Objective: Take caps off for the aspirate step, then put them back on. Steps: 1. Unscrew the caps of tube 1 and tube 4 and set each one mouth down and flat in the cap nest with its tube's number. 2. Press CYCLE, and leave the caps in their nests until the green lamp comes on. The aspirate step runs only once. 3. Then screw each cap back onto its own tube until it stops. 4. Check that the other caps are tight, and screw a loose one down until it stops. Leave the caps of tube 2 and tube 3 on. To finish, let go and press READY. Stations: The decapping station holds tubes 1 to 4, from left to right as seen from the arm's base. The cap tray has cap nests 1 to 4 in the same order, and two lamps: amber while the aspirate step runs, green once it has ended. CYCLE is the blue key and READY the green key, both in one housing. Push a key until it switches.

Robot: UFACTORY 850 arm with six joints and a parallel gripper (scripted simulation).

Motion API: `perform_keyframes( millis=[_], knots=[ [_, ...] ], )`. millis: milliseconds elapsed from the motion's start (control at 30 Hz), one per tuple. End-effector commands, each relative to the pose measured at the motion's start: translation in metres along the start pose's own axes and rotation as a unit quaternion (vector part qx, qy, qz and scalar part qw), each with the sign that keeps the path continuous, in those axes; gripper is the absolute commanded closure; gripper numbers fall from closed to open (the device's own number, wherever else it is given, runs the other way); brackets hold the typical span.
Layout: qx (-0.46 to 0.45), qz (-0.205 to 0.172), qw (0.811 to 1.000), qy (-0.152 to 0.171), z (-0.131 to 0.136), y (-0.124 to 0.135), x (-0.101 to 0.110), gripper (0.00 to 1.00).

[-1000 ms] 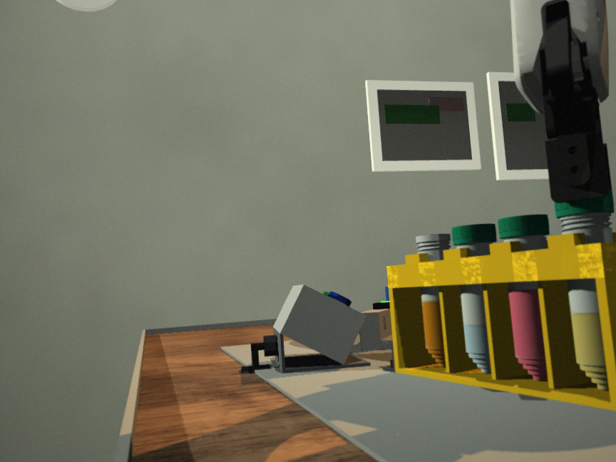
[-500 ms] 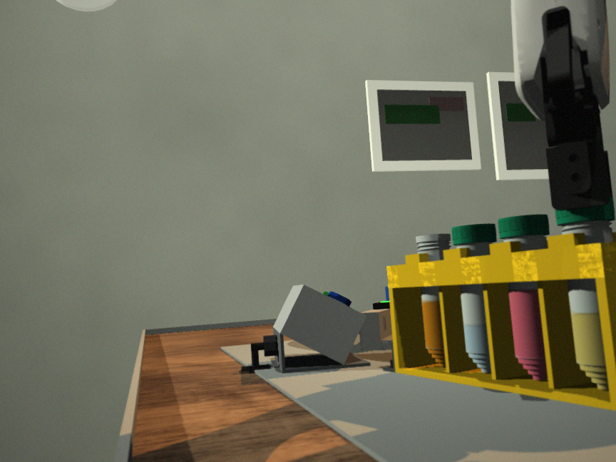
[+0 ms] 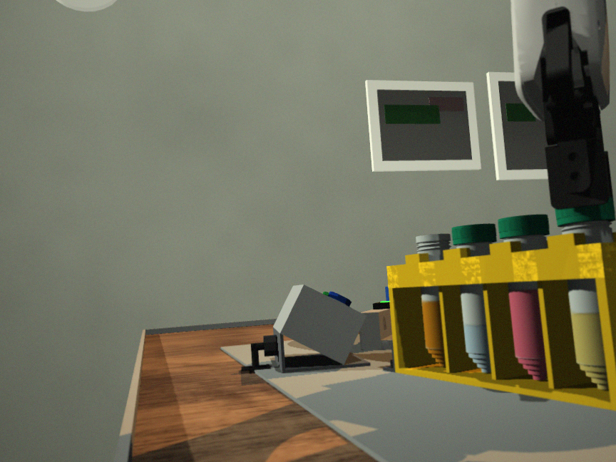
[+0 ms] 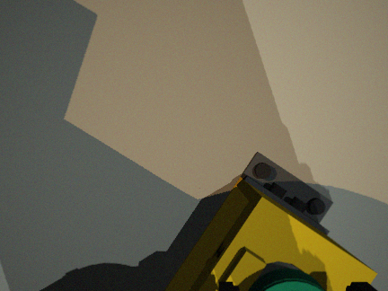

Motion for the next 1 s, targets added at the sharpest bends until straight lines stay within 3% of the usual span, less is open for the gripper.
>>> perform_keyframes(
  millis=[0, 333, 500, 967],
  knots=[
    [0.0, 0.0, 1.0, 0.001, 0.0006, 0.0003, 0.0004, 0.54],
    [0.0, 0.0, 1.0, 0.001, 0.0006, 0.0003, 0.0004, 0.54],
    [-0.098, 0.0, 0.995, 0.001, 0.0006, 0.0003, -0.0021, 0.54],
    [-0.098, 0.0, 0.995, 0.001, 0.0006, 0.0003, -0.0069, 0.54]
  ],
)
Point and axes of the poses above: the point where the finger pads meet when closed, its own x axis back along the fingers, its own z axis across the jaws, y = z × x, the point moved 4 cm from there along x, back along the fingers, and after that the axes turned 3 degrees about x, right-handed, at the moved point
